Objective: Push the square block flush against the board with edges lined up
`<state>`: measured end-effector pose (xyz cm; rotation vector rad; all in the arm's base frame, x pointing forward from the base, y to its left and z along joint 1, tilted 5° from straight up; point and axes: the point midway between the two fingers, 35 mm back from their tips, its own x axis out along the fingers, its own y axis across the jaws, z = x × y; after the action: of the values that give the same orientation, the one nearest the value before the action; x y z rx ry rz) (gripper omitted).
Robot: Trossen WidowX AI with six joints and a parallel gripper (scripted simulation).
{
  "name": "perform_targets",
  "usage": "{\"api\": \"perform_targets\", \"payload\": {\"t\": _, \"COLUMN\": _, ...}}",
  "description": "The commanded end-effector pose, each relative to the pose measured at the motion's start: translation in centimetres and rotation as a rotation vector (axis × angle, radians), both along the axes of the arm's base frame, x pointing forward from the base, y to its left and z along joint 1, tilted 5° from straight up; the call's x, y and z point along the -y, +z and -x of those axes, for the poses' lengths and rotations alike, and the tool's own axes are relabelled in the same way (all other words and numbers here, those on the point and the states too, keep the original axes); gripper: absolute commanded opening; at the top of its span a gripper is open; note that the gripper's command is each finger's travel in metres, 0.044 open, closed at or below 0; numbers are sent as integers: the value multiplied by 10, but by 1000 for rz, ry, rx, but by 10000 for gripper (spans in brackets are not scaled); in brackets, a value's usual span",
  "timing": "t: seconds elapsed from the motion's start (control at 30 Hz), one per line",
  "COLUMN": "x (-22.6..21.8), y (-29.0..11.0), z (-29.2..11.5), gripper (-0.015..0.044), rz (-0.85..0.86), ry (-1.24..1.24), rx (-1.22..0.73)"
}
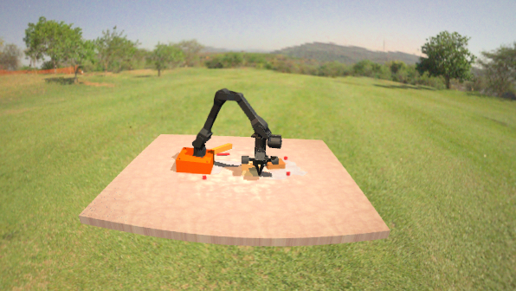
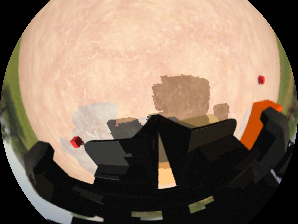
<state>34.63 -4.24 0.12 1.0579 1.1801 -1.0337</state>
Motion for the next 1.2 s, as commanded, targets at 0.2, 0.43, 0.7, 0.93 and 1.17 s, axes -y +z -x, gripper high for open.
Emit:
{"api": "perform_targets", "payload": {"t": 0.2, "x": -13, "y": -3, "z": 4, "gripper": 0, "rz": -5, "ry": 0, "rx": -9}}
{"api": "perform_targets", "payload": {"t": 0.43, "x": -22, "y": -4, "z": 6, "gripper": 0, "rz": -6, "ry": 0, "rx": -9}}
{"api": "perform_targets", "payload": {"t": 0.7, "x": -31, "y": -5, "z": 7, "gripper": 0, "rz": -7, "ry": 0, "rx": -10}}
{"api": "perform_targets", "payload": {"t": 0.93, "x": -39, "y": -5, "z": 8, "gripper": 0, "rz": -8, "ry": 0, "rx": -10}}
{"api": "perform_targets", "payload": {"t": 1.17, "x": -47, "y": -6, "z": 10, "gripper": 0, "rz": -8, "ry": 0, "rx": -10}}
